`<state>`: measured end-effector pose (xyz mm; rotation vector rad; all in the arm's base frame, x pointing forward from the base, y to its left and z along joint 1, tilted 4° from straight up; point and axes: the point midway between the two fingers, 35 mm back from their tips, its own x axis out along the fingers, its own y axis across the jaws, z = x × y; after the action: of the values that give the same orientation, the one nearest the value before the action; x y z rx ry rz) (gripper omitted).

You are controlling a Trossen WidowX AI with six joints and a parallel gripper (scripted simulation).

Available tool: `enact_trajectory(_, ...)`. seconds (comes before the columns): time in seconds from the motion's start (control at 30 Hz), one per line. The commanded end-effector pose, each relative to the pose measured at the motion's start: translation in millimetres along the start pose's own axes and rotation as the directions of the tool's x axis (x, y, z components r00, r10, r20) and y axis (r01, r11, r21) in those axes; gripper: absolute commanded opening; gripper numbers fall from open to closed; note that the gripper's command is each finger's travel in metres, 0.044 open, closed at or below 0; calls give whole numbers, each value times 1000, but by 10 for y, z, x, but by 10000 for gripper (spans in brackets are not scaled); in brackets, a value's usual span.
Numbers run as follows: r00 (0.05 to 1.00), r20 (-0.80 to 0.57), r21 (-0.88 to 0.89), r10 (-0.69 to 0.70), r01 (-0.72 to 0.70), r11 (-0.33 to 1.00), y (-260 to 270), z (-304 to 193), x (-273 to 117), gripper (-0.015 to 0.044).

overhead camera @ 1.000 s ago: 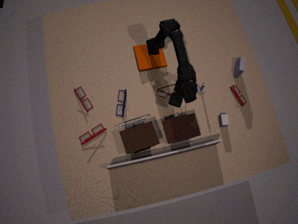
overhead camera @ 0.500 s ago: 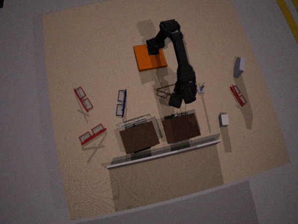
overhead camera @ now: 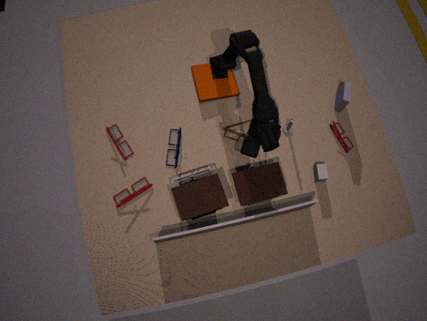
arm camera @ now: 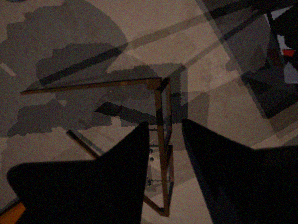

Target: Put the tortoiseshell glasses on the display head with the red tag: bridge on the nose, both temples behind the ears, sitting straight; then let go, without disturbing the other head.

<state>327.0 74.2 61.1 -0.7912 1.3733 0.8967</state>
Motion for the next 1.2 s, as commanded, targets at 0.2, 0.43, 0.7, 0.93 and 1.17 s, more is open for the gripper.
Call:
enact_trajectory(0.2,1000,-8,-5,2,-2,1000,1,-23,195,120)
enact_trajectory(0.43,1000,-8,-5,2,-2,1000,1,-29,283,120)
enact_trajectory(0.7,1000,-8,-5,2,-2,1000,16,-29,283,120)
enact_trajectory(0.93,1000,-8,-5,2,-3,1000,57,-30,284,120)
enact_trajectory(1.17,1000,-2,-8,3,-3,1000,31,-14,270,73)
